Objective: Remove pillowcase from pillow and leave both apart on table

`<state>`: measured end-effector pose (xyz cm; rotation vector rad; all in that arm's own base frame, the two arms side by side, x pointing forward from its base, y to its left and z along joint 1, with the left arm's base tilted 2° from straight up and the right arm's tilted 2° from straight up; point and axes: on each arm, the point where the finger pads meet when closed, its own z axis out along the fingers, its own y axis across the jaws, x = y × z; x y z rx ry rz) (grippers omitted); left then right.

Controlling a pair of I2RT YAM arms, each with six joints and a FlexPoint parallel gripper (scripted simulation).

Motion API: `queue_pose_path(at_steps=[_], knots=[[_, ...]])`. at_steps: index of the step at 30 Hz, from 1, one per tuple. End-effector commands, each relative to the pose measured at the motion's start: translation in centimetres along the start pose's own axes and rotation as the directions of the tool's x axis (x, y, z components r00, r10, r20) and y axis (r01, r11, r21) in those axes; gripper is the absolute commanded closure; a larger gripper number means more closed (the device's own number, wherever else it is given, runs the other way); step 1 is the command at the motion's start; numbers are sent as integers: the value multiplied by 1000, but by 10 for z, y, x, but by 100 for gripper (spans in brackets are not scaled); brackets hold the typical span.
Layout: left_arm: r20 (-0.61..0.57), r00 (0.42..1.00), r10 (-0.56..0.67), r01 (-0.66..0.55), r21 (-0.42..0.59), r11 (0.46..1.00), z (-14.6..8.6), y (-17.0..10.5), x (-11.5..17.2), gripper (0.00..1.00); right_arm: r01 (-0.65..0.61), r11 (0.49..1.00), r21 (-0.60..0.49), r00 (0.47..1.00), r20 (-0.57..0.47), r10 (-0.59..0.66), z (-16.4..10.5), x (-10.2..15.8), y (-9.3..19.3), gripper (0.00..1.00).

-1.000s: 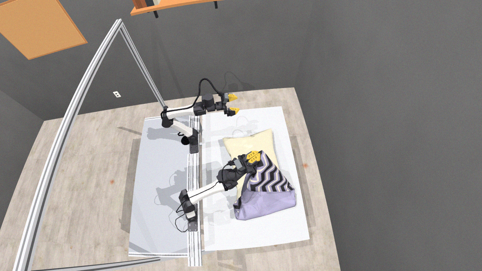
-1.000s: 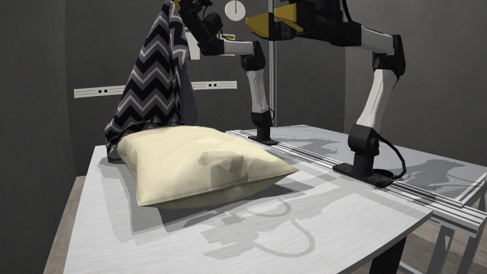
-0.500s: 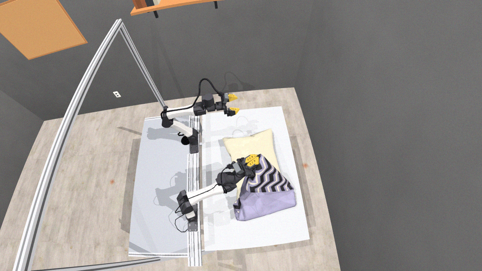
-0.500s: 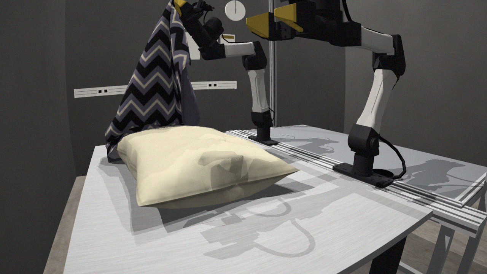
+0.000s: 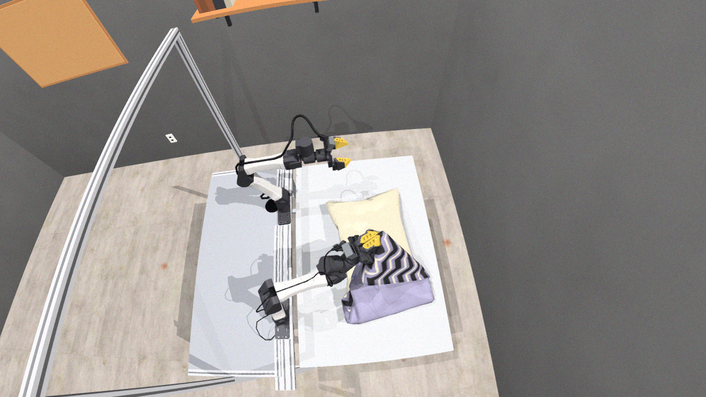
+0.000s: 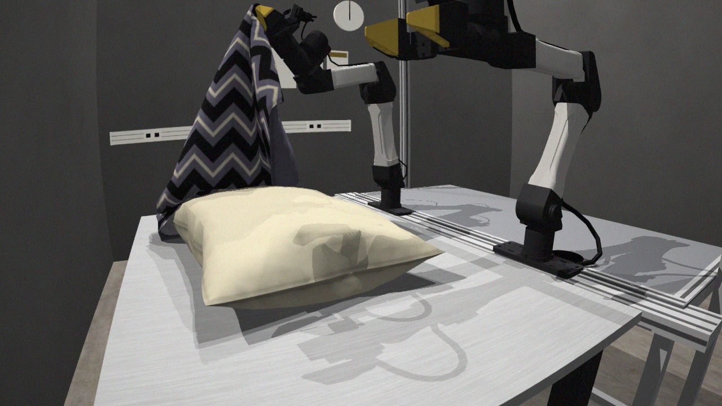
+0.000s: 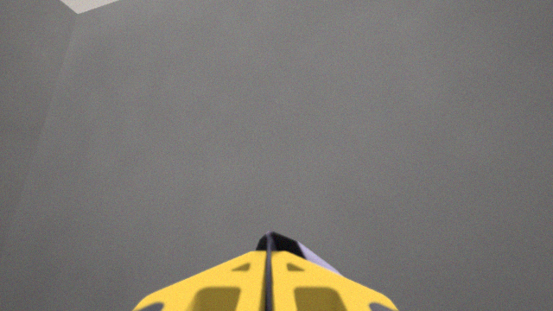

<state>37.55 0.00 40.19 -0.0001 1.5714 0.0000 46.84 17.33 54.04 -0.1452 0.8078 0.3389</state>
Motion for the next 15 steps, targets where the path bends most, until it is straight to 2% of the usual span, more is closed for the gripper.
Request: queue_pose_path(at_steps=[1, 2, 4, 6, 9, 14, 15], knots=[[42, 999, 7, -7, 11, 1000, -8, -5, -19, 0, 17, 1000, 8, 999, 39, -17, -8, -9, -7, 100], [42, 999, 7, -7, 11, 1000, -8, -5, -19, 0, 22, 1000, 9, 997, 68, -22, -10, -25, -8, 100], [42, 999, 7, -7, 11, 1000, -8, -5, -19, 0, 27, 1000, 10, 998, 57, -27, -14, -15, -11, 100], [42, 999, 7, -7, 11, 1000, -8, -5, -19, 0, 30, 999, 17, 999, 30, -30, -20, 5, -15, 100], [42, 999, 7, -7, 11, 1000, -8, -5, -19, 0, 43, 999, 27, 997, 61, -45, -26, -11, -21, 100], [42, 999, 7, -7, 11, 1000, -8, -5, -19, 0, 59, 997, 56, 997, 56, -62, -39, 0, -33, 100], [42, 999, 7, -7, 11, 1000, -8, -5, -19, 0, 62, 996, 60, 997, 38, -65, -42, 12, -36, 100]])
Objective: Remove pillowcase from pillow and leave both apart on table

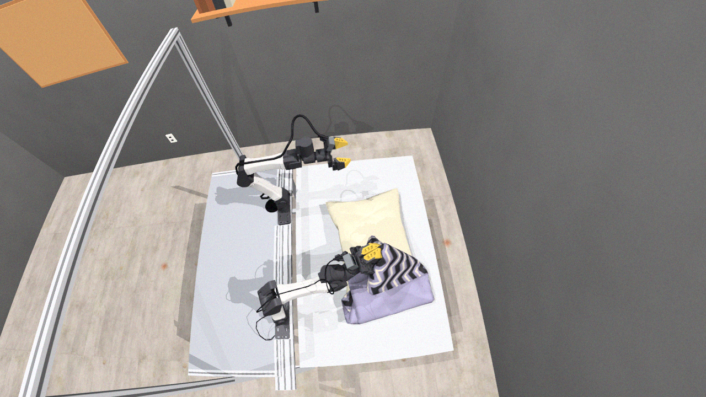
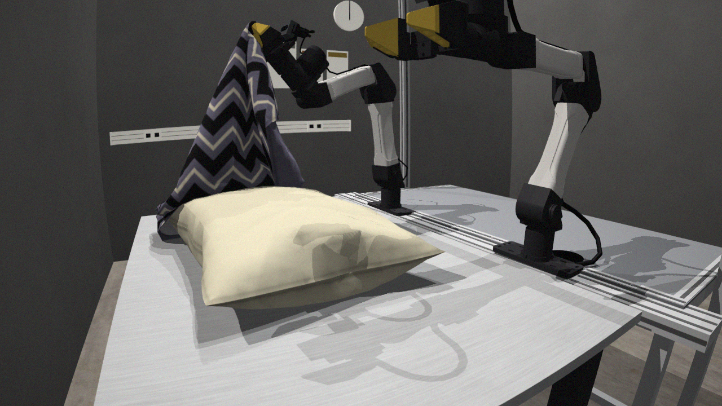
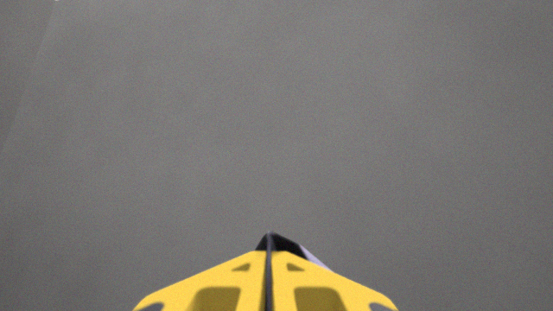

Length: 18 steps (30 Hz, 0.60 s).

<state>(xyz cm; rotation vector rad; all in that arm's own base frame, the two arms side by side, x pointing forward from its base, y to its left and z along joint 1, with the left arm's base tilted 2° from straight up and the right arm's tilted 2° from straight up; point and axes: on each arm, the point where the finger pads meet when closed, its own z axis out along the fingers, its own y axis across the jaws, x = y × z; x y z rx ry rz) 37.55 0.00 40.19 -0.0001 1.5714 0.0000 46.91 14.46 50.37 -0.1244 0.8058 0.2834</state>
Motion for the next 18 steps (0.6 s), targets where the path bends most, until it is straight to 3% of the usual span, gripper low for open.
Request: queue_pose_path(at_steps=[1, 3, 4, 8, 11, 18], knots=[[42, 999, 7, -7, 11, 1000, -8, -5, -19, 0, 21, 1000, 21, 999, 36, -21, -10, -8, -10, 100], [42, 999, 7, -7, 11, 1000, -8, -5, -19, 0, 21, 1000, 21, 999, 30, -21, -12, -3, -11, 100], [42, 999, 7, -7, 11, 1000, -8, -5, -19, 0, 27, 999, 26, 998, 58, -28, -14, -19, -13, 100], [42, 999, 7, -7, 11, 1000, -8, -5, -19, 0, 37, 999, 37, 999, 15, -38, -26, 10, -20, 100], [42, 999, 7, -7, 11, 1000, -8, -5, -19, 0, 47, 998, 42, 997, 51, -49, -32, -8, -25, 100], [42, 999, 7, -7, 11, 1000, -8, -5, -19, 0, 62, 996, 57, 998, 29, -64, -46, 8, -35, 100]])
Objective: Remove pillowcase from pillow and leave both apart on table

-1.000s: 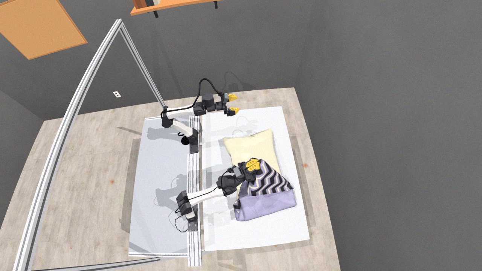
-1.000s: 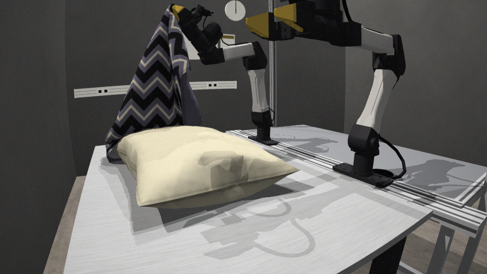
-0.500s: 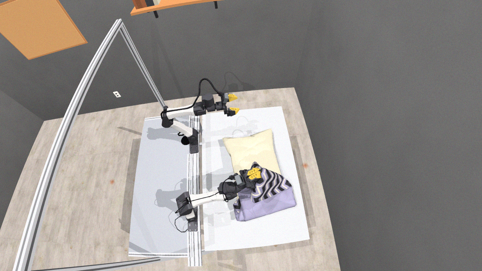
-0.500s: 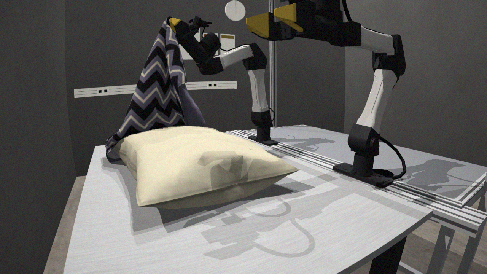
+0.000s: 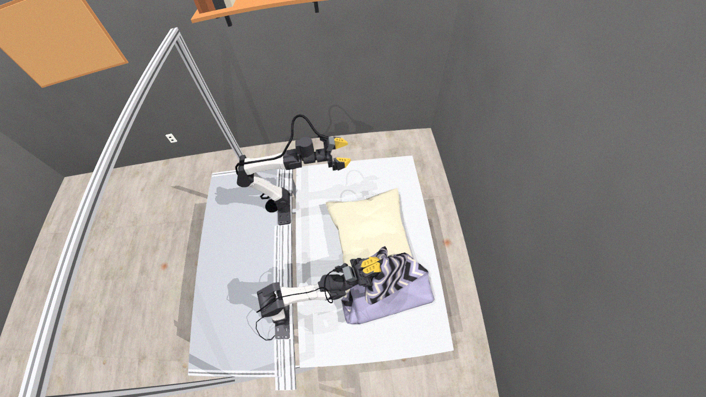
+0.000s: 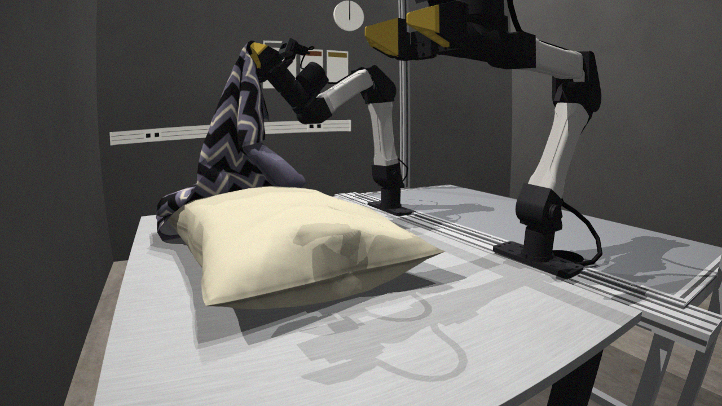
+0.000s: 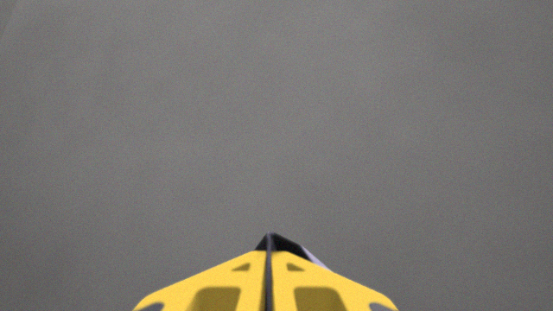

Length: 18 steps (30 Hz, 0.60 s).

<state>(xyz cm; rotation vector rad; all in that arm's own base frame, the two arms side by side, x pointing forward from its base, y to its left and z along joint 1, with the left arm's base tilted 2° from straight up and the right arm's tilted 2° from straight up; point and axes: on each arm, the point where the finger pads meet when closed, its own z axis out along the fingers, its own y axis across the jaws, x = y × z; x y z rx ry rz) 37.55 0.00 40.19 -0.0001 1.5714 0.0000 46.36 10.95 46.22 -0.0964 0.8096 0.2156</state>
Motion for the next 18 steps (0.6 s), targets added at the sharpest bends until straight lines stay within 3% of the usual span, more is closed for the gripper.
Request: queue_pose_path(at_steps=[1, 4, 7, 8, 9, 10, 14, 18], knots=[[42, 999, 7, -7, 11, 1000, -8, -5, -19, 0, 13, 1000, 6, 999, 33, -13, -6, -11, -4, 100], [42, 999, 7, -7, 11, 1000, -8, -5, -19, 0, -2, 1000, -13, 1000, 20, 3, -4, -14, 5, 100], [42, 999, 7, -7, 11, 1000, -8, -5, -19, 0, 12, 1000, 14, 996, -87, -10, -13, 37, -6, 100], [42, 999, 7, -7, 11, 1000, -8, -5, -19, 0, 15, 1000, 14, 997, -77, -14, -11, 33, -6, 100], [42, 999, 7, -7, 11, 1000, -8, -5, -19, 0, 4, 1000, -2, 1000, 4, -4, -2, -5, 2, 100], [42, 999, 7, -7, 11, 1000, -8, -5, -19, 0, 10, 1000, 10, 999, -32, -10, -3, 16, -5, 100], [42, 999, 7, -7, 11, 1000, -8, -5, -19, 0, 12, 1000, 10, 1000, -1, -12, 0, 8, -5, 100], [42, 999, 7, -7, 11, 1000, -8, -5, -19, 0, 18, 1000, 20, 998, -54, -17, -10, 18, -10, 100]])
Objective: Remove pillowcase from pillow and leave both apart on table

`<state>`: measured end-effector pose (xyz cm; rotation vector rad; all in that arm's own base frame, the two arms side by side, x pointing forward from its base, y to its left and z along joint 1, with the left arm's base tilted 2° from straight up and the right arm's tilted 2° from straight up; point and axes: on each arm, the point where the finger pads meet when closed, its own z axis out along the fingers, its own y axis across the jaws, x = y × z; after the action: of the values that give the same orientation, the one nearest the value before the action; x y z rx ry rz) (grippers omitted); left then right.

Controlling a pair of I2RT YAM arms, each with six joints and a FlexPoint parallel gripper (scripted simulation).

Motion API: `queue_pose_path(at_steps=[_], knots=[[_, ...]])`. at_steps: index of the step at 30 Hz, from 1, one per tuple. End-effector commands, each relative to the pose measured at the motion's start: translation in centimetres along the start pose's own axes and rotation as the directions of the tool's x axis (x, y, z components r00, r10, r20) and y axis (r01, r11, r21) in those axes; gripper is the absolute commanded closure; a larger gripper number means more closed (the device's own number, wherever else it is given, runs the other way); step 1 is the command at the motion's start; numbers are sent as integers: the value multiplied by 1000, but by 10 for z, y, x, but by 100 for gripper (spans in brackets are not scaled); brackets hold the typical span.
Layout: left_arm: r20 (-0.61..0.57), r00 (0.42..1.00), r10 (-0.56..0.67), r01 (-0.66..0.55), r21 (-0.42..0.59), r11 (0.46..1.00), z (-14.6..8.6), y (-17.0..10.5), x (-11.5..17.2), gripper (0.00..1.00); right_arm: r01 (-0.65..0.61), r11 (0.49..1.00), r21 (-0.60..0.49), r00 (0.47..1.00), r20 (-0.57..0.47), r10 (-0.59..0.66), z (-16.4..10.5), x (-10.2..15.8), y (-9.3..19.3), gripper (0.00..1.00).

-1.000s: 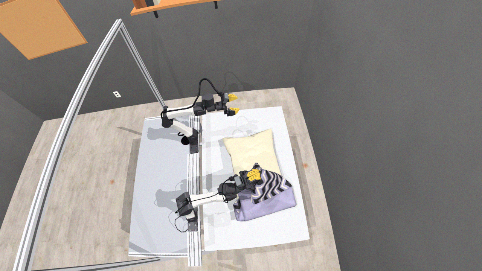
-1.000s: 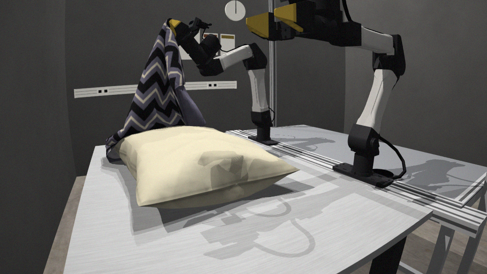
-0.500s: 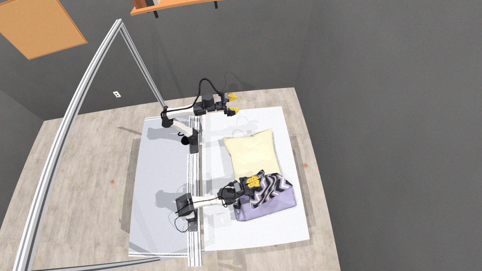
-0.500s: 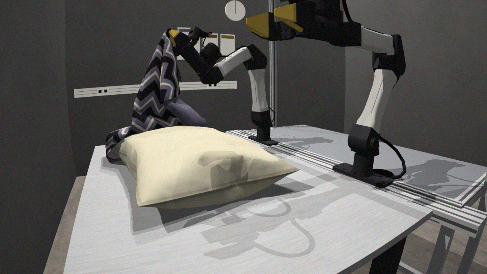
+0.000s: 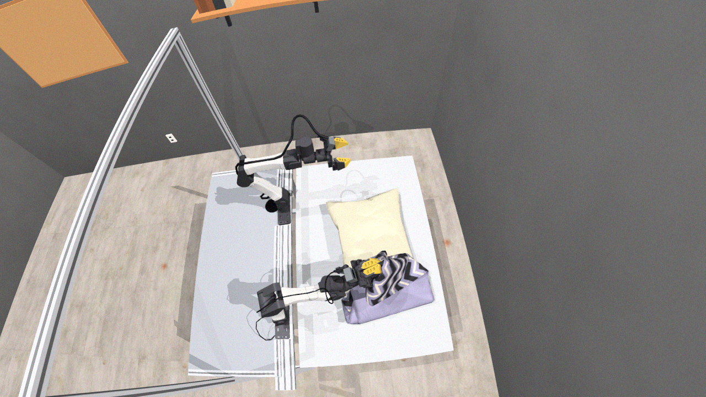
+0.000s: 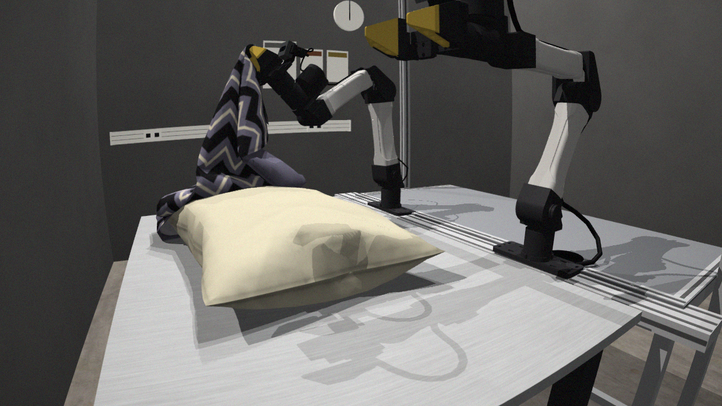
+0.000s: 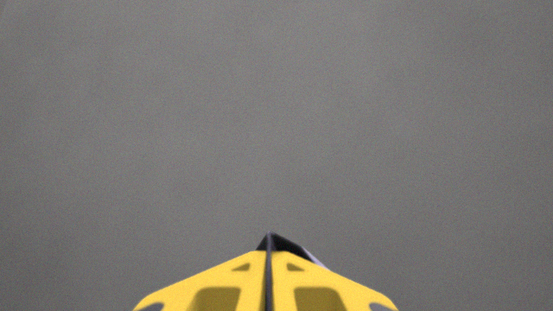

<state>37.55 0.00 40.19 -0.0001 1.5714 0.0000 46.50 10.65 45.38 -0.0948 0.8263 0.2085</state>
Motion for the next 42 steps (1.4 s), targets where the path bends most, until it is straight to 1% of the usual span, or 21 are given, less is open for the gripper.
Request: queue_pose_path(at_steps=[1, 2, 9, 15, 17, 18, 19, 26, 32, 34, 35, 36, 42], knots=[[42, 999, 7, -7, 11, 1000, -8, -5, -19, 0, 12, 1000, 14, 1000, -22, -12, -3, 2, -6, 100], [42, 999, 7, -7, 11, 1000, -8, -5, -19, 0, 18, 1000, 18, 1000, -10, -17, -4, -9, -8, 100], [42, 999, 7, -7, 11, 1000, -8, -5, -19, 0, 39, 999, 30, 994, -106, -36, -18, 14, -21, 100], [42, 999, 7, -7, 11, 1000, -8, -5, -19, 0, 59, 997, 51, 985, -166, -49, -32, 23, -33, 100], [42, 999, 7, -7, 11, 1000, -8, -5, -19, 0, 59, 997, 51, 985, -166, -49, -32, 23, -33, 100], [42, 999, 7, -7, 11, 1000, -8, -5, -19, 0, 58, 997, 52, 980, -195, -47, -35, 35, -35, 100], [42, 999, 7, -7, 11, 1000, -8, -5, -19, 0, 65, 996, 57, 982, -182, -54, -36, 24, -37, 100], [42, 999, 7, -7, 11, 1000, -8, -5, -19, 0, 88, 992, 86, 964, -258, -63, -54, 41, -53, 100], [42, 999, 7, -7, 11, 1000, -8, -5, -19, 0, 105, 990, 99, 947, -314, -69, -69, 50, -63, 100], [42, 999, 7, -7, 11, 1000, -8, -5, -19, 0, 105, 990, 99, 947, -314, -69, -69, 50, -63, 100], [42, 999, 7, -7, 11, 1000, -8, -5, -19, 0, 102, 990, 94, 937, -342, -64, -74, 62, -63, 100], [42, 999, 7, -7, 11, 1000, -8, -5, -19, 0, 109, 989, 99, 942, -328, -71, -74, 51, -66, 100], [42, 999, 7, -7, 11, 1000, -8, -5, -19, 0, 116, 987, 107, 933, -354, -71, -82, 58, -71, 100]])
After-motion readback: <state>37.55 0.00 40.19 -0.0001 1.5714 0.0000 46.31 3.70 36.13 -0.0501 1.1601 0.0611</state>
